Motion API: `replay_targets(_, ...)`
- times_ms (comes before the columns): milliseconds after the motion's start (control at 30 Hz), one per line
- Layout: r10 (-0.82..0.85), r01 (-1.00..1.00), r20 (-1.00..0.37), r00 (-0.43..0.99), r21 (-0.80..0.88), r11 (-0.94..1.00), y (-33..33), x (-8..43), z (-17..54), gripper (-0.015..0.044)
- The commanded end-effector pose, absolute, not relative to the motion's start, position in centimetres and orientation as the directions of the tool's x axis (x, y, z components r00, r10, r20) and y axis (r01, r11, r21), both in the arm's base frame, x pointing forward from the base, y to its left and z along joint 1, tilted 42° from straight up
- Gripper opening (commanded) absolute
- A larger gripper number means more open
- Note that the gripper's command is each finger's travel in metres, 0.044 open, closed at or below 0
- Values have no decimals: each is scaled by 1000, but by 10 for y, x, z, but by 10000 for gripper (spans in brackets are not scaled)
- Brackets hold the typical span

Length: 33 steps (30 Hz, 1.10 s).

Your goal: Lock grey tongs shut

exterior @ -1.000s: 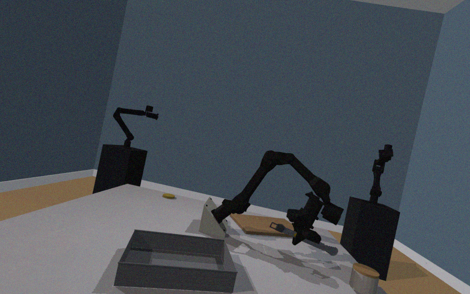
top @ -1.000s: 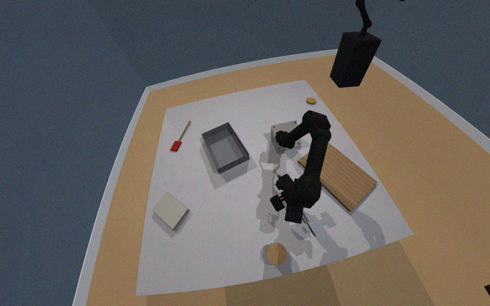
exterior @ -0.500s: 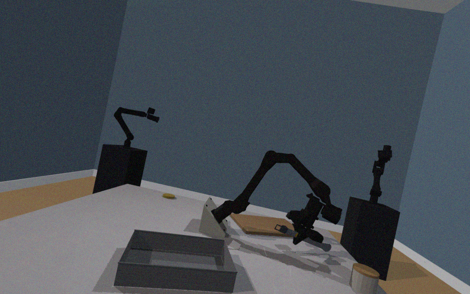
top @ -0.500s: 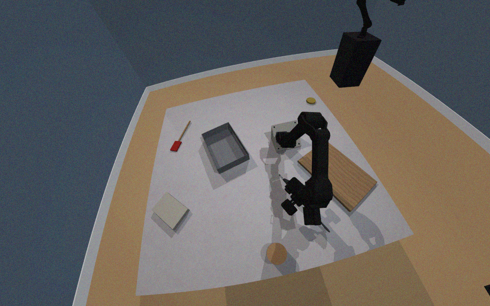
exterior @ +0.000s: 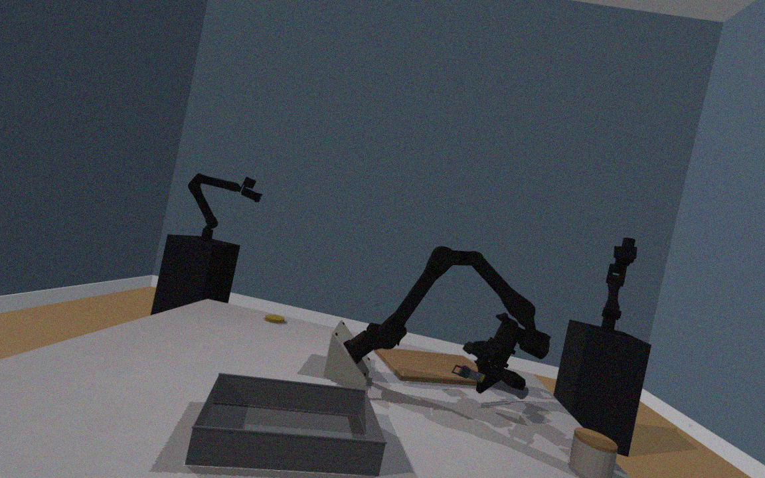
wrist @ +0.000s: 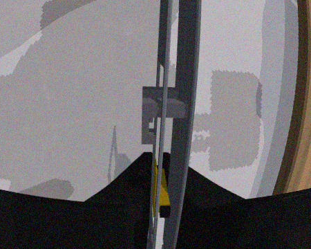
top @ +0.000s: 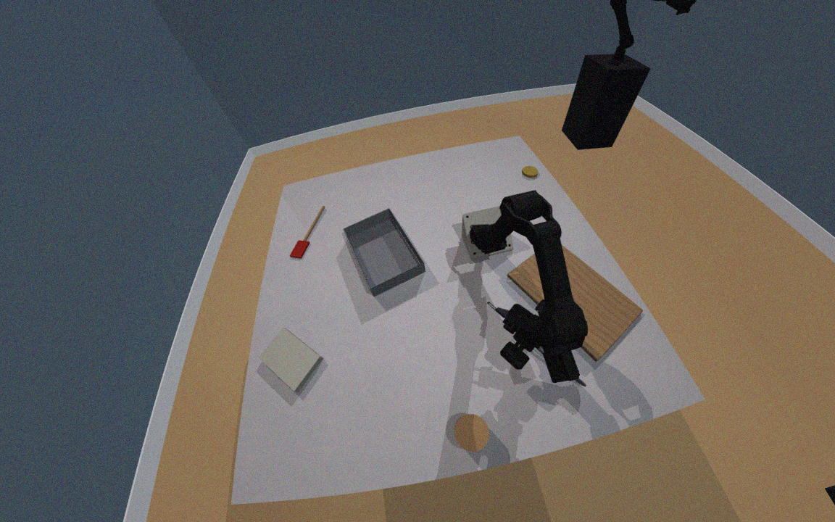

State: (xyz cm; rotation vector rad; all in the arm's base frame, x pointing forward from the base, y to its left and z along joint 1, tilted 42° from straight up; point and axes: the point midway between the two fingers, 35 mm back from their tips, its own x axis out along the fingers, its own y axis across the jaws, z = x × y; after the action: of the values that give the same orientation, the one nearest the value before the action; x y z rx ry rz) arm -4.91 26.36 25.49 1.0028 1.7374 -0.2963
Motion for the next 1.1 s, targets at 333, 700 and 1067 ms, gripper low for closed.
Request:
replay_targets(333, 535, 663, -841, -78, 357, 658, 268, -82, 265, -150)
replay_targets(700, 548, 632, -831, -98, 374, 679, 266, -94, 267, -150)
replay_targets(1067, 556, 602, -825, -106, 392, 696, 264, -100, 268, -150)
